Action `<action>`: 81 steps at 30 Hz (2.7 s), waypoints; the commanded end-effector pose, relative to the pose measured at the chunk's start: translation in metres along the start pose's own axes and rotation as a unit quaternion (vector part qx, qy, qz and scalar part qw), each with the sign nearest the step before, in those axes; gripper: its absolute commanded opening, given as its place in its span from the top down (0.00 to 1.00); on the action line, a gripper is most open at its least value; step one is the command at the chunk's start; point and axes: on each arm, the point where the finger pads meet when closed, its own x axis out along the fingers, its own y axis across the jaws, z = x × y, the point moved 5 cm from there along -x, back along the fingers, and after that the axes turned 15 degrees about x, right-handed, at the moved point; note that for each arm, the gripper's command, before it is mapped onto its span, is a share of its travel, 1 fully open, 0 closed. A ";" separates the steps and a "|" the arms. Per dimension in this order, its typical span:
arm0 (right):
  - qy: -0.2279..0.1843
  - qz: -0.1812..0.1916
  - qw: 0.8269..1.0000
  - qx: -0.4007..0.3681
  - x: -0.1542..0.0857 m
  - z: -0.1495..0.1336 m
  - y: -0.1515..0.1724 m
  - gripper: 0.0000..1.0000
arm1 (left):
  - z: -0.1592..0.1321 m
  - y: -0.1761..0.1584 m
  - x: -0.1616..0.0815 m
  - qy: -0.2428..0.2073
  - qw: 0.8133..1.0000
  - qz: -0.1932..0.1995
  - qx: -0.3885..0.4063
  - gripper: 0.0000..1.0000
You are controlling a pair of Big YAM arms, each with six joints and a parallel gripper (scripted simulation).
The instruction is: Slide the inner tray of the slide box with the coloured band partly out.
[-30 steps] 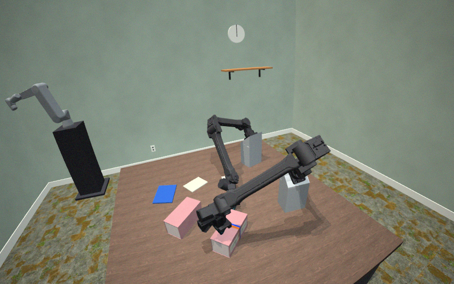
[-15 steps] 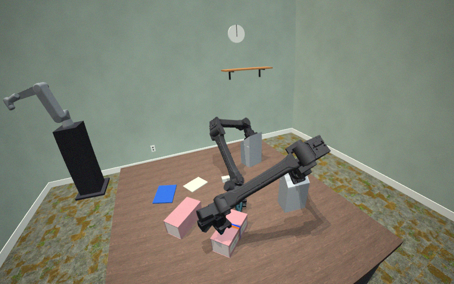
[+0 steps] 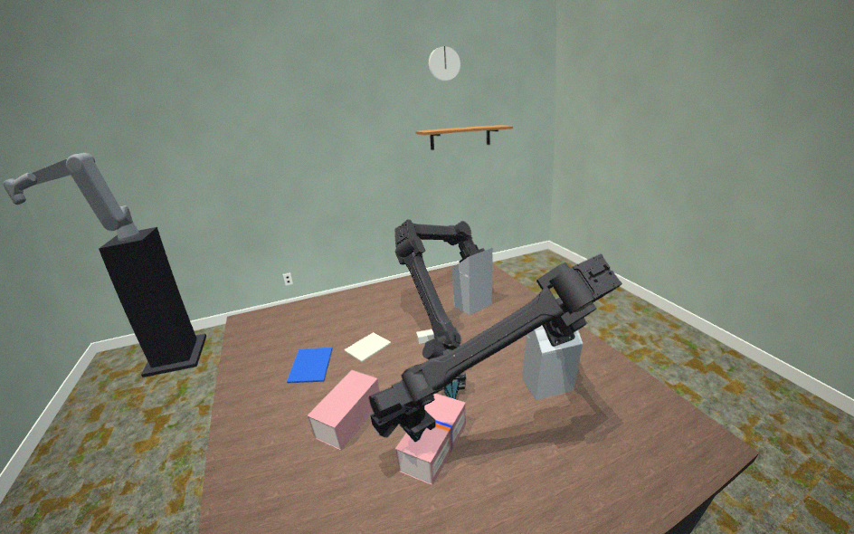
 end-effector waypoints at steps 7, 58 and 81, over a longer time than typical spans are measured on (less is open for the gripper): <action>0.014 0.008 1.000 0.004 0.005 -0.019 0.008 1.00 | -0.001 0.002 0.023 0.008 1.000 -0.001 0.003 1.00; 0.007 0.003 1.000 0.003 0.012 -0.011 0.000 1.00 | -0.018 -0.003 0.062 0.036 0.999 -0.004 0.007 1.00; 0.007 0.004 1.000 0.002 0.023 -0.006 -0.005 1.00 | -0.027 -0.005 0.075 0.051 0.999 -0.005 0.010 1.00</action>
